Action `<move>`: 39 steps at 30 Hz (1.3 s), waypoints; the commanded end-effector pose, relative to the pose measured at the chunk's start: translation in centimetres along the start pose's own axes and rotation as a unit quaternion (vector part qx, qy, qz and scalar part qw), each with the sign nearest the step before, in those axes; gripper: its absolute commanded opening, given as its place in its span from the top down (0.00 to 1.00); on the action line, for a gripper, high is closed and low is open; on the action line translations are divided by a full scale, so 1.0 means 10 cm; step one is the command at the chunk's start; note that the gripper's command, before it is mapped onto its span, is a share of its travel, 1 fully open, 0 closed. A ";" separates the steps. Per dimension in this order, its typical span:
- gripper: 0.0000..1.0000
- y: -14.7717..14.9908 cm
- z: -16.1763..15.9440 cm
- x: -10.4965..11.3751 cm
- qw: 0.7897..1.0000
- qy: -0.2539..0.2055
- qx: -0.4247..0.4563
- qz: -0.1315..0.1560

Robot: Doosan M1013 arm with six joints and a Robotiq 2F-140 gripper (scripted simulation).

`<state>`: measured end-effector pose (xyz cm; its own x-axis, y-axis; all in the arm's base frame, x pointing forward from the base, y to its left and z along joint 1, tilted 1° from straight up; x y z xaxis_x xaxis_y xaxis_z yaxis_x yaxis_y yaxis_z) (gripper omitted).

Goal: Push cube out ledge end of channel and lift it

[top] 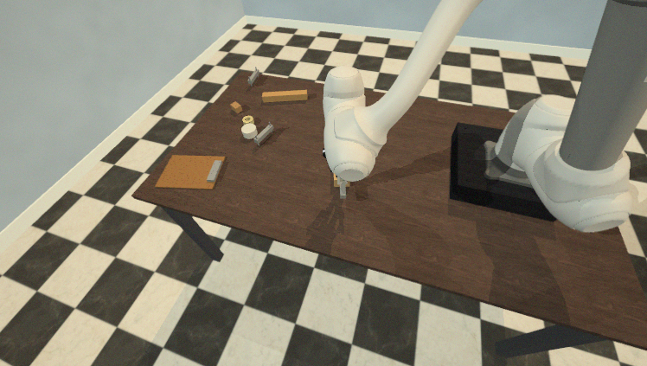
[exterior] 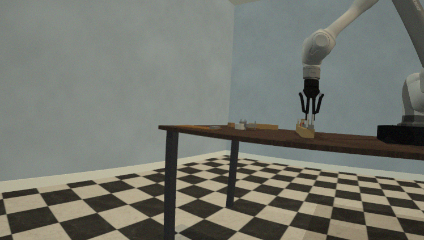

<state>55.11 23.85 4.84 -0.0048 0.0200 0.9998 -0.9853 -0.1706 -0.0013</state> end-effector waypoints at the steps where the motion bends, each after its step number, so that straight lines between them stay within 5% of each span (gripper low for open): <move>1: 1.00 0.00 0.02 0.00 1.000 0.000 0.000 0.000; 39: 1.00 -0.15 0.78 0.00 1.000 0.000 0.000 0.000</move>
<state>57.61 17.32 4.98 -0.0049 0.0202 0.9998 -0.9854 -0.1704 -0.0013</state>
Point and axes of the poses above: the point where the finger pads meet when closed, its own x axis back along the fingers, its own y axis across the jaws, z = x × y, the point moved 5 cm from there along x, back along the fingers, and after that the axes turned 11 degrees about -x, right-handed, at the moved point
